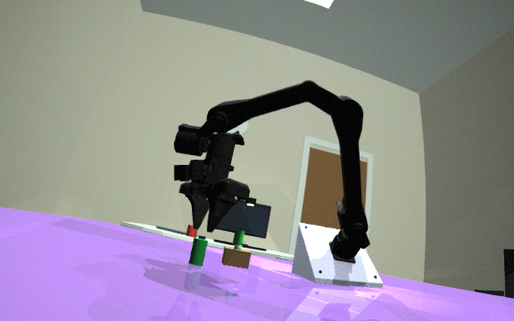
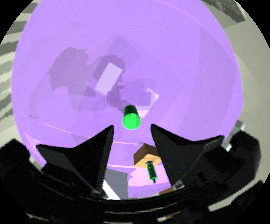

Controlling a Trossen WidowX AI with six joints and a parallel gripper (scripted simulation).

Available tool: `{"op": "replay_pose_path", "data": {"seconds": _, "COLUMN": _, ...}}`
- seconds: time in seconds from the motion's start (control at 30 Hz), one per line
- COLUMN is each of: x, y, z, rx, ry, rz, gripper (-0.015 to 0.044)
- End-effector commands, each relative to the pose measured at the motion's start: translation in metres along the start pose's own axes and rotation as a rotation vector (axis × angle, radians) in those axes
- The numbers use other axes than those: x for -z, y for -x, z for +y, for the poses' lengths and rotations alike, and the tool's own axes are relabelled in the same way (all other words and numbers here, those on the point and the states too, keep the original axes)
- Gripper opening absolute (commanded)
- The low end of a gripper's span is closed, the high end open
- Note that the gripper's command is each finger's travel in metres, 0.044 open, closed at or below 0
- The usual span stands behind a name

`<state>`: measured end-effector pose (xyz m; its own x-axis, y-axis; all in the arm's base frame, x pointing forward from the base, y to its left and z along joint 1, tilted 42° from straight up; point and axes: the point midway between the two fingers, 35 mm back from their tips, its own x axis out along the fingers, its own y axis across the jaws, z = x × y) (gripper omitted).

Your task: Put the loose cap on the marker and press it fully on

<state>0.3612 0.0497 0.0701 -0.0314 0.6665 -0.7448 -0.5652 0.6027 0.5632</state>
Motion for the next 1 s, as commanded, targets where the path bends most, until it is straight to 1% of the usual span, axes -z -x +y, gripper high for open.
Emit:
{"op": "replay_pose_path", "data": {"seconds": 0.0, "x": 0.0, "y": -0.006, "z": 0.0, "rx": -0.002, "ry": -0.006, "rz": -0.004, "gripper": 0.025}}
{"op": "replay_pose_path", "data": {"seconds": 0.97, "x": 0.001, "y": -0.052, "z": 0.0, "rx": -0.004, "ry": -0.006, "rz": -0.005, "gripper": 0.025}}
